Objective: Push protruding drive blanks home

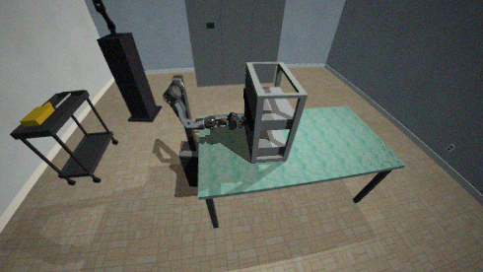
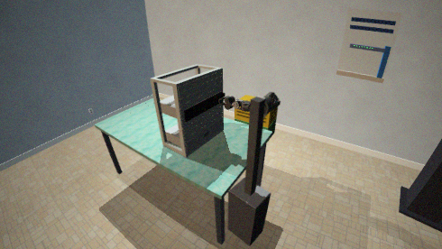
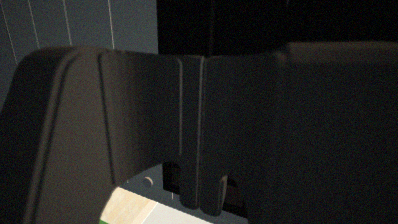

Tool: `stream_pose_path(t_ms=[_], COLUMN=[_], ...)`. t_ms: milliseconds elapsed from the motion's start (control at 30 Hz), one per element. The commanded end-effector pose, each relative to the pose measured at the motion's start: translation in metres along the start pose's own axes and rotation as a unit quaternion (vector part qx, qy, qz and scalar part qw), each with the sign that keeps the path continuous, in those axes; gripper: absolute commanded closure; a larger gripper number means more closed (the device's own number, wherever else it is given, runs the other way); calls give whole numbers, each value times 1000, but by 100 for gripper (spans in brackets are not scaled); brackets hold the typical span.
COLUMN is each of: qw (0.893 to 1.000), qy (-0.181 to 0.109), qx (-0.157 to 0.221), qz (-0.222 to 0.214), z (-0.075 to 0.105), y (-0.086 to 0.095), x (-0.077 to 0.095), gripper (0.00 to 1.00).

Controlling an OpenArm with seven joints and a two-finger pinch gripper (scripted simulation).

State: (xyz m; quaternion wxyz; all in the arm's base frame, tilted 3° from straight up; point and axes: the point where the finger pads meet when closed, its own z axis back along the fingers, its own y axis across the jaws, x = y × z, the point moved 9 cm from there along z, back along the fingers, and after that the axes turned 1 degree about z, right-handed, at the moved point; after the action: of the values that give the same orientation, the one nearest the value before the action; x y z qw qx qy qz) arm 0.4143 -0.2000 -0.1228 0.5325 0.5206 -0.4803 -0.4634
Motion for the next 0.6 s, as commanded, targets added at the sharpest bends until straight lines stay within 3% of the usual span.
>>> stream_pose_path(t_ms=[0,567], qw=[1000,1000], qy=[9,9], qx=[24,23], qz=[0,-1], z=[-3,-7], y=[12,20], x=[-4,-5], gripper=[100,100])
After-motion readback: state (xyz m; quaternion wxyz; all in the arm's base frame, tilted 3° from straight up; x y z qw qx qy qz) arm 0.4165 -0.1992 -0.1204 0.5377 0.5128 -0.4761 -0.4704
